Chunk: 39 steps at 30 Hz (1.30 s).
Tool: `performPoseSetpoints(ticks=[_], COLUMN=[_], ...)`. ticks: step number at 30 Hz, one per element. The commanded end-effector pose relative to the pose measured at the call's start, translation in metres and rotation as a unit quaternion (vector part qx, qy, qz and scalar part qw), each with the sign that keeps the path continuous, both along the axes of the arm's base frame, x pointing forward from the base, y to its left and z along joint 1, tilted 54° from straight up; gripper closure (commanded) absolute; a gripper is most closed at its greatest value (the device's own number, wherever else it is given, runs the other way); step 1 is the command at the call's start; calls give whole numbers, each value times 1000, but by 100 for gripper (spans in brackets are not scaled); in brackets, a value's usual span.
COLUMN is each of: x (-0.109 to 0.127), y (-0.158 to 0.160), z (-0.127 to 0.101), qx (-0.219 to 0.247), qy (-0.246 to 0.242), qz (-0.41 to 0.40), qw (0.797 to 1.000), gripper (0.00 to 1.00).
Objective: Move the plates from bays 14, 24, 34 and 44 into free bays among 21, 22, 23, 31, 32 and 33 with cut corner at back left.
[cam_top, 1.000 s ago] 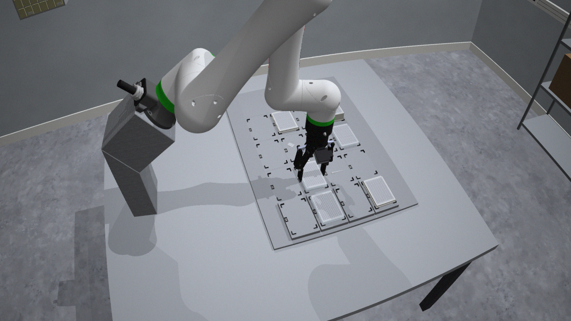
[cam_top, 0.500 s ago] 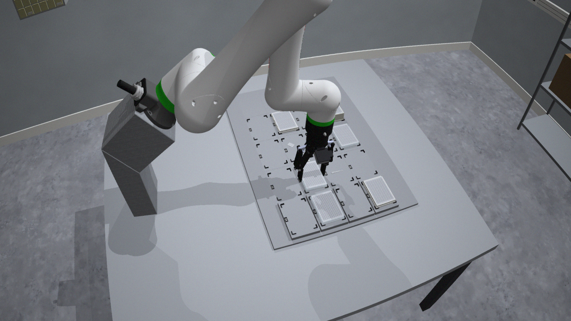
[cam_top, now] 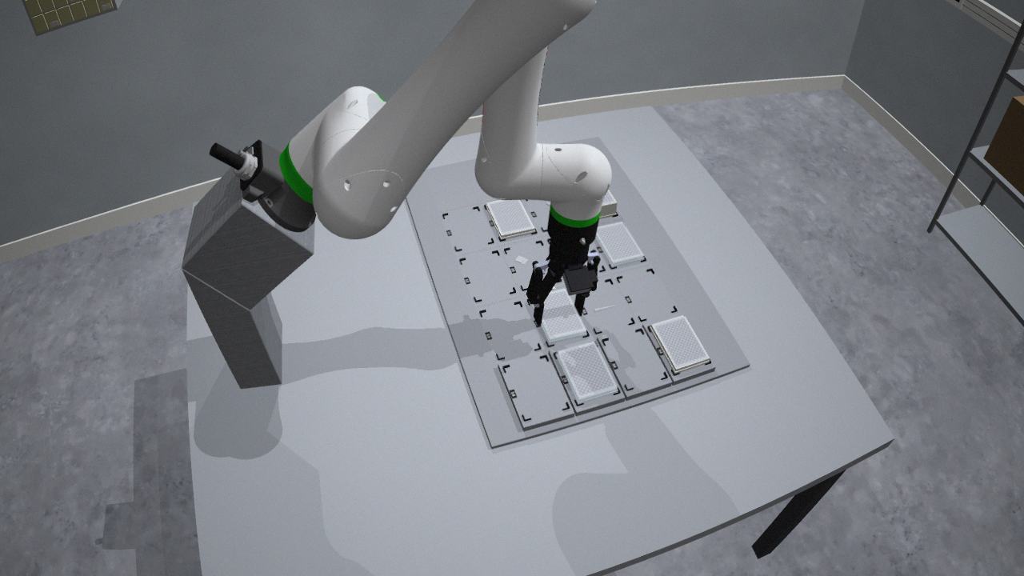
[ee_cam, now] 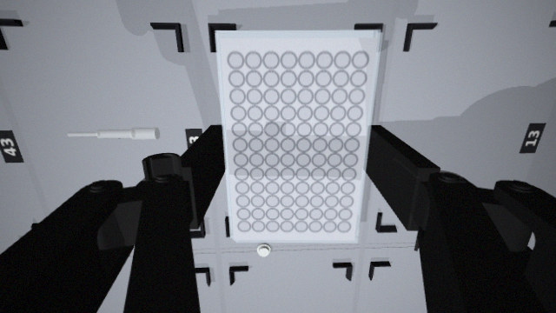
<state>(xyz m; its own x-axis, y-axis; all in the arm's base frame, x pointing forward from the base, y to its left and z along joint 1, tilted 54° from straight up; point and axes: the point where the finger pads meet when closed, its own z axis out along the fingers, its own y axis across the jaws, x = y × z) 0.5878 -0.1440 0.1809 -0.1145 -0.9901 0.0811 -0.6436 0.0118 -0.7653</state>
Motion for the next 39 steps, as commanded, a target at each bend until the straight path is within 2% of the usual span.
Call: performPoseSetpoints(ticks=[1, 29, 30, 39], x=[0, 2, 1, 1], y=[0, 0, 0, 0], z=[0, -1, -1, -1], qx=[-10, -10, -10, -10], qy=[-28, -28, -28, -28], qz=[-6, -6, -6, -6], qw=[1000, 1000, 1000, 1000], gripper=[90, 90, 30, 30])
